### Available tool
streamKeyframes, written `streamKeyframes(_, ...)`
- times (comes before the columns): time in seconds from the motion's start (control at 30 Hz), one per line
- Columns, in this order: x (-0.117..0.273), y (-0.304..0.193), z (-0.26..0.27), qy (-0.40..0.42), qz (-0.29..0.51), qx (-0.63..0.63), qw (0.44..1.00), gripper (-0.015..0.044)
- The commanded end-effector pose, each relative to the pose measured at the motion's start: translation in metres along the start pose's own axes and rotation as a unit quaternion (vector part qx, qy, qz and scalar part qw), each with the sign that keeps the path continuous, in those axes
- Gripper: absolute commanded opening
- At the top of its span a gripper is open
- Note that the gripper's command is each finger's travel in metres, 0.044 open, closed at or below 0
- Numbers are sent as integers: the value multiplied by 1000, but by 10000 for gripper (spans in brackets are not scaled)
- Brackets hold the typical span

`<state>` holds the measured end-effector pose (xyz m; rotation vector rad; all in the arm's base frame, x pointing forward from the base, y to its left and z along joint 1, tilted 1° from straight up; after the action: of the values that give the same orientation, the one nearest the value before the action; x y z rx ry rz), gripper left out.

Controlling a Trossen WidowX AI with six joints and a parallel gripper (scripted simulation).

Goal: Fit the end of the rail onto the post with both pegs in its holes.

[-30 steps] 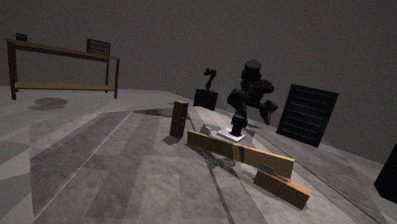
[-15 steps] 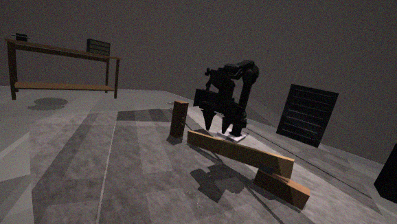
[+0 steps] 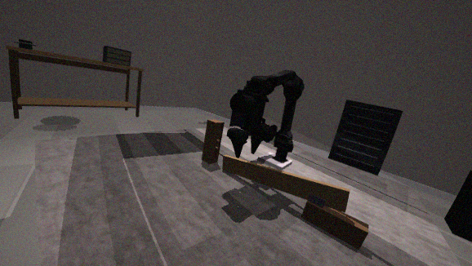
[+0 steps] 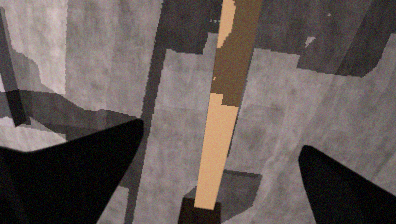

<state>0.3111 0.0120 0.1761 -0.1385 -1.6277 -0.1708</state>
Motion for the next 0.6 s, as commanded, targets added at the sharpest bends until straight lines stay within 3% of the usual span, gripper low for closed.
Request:
streamKeyframes(0.0, -6, -1, -1, 5, 4, 4, 1000, 440)
streamKeyframes(0.57, -34, -1, -2, 5, 4, 4, 1000, 440)
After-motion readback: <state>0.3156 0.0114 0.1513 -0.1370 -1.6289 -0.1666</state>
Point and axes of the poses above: the point midway between the two fingers, 35 mm back from their tips, its own x axis back along the fingers, its own z axis across the jaws, y = z × x, the point moved 5 cm from there along x, back along the fingers, and after that the axes turned 15 degrees about -x, right-handed, at the moved point
